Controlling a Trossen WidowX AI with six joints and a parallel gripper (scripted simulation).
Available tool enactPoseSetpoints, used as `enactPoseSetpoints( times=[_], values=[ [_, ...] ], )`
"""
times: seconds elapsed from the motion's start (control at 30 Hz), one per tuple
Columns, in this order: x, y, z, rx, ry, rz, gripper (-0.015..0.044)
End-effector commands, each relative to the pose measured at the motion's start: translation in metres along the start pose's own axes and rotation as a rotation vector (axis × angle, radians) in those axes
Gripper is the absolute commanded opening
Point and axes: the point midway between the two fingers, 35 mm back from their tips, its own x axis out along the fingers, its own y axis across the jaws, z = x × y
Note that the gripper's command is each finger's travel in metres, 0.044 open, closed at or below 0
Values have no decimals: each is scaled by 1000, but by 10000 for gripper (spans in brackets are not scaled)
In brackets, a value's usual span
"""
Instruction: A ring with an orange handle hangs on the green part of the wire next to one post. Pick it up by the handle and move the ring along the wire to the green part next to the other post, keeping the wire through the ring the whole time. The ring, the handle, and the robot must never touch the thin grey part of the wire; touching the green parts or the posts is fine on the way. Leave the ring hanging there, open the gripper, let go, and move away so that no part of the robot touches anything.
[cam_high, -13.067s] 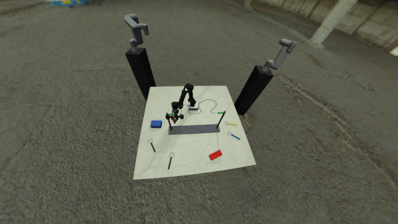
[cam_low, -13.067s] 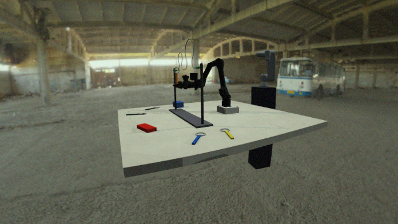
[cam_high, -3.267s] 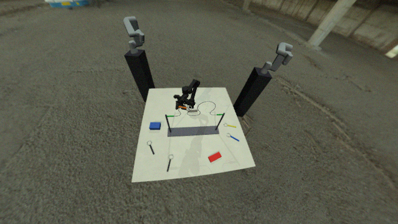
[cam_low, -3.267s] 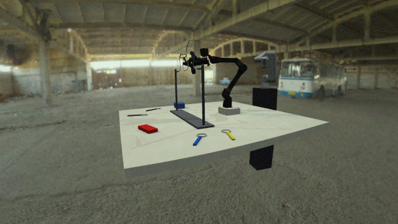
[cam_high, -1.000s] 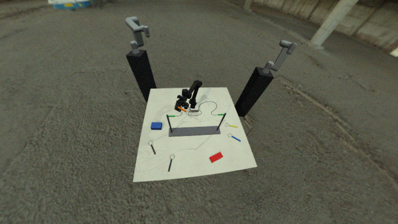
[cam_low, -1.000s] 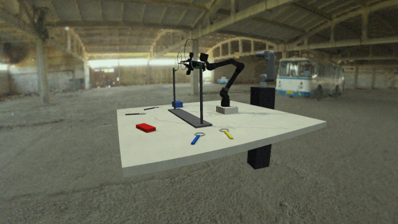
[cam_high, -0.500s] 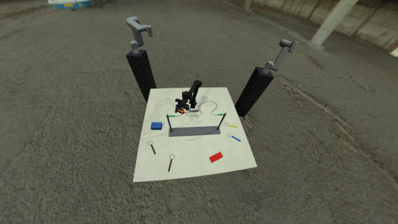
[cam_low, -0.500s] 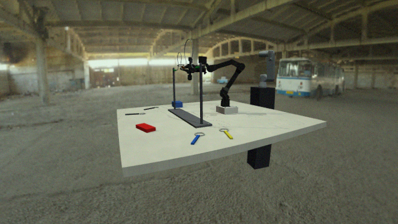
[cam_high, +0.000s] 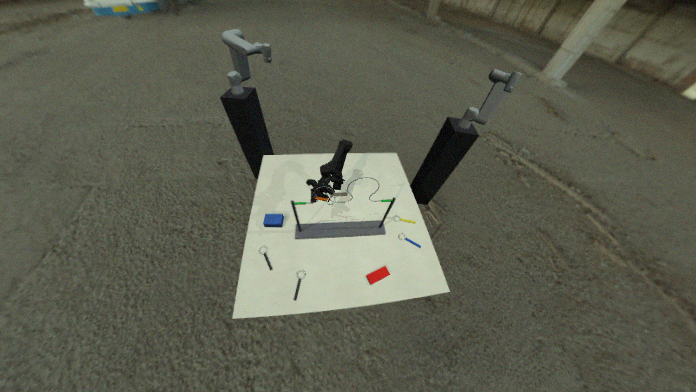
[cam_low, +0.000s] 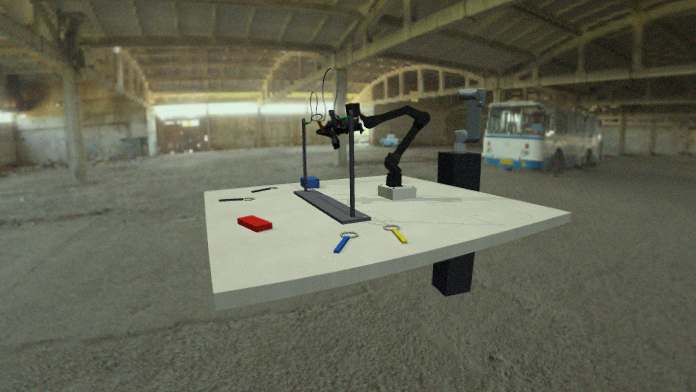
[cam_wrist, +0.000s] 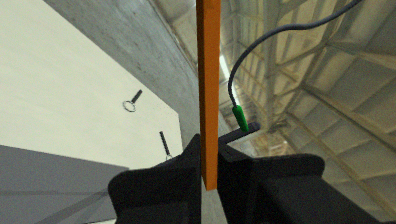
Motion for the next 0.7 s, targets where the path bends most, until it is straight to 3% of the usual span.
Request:
enactPoseSetpoints(
  times=[0.0, 0.67],
  values=[
    [-2, 14, -1, 77, 15, 42, -150],
    [-23, 81, 20, 499, 68, 287, -150]
  ],
)
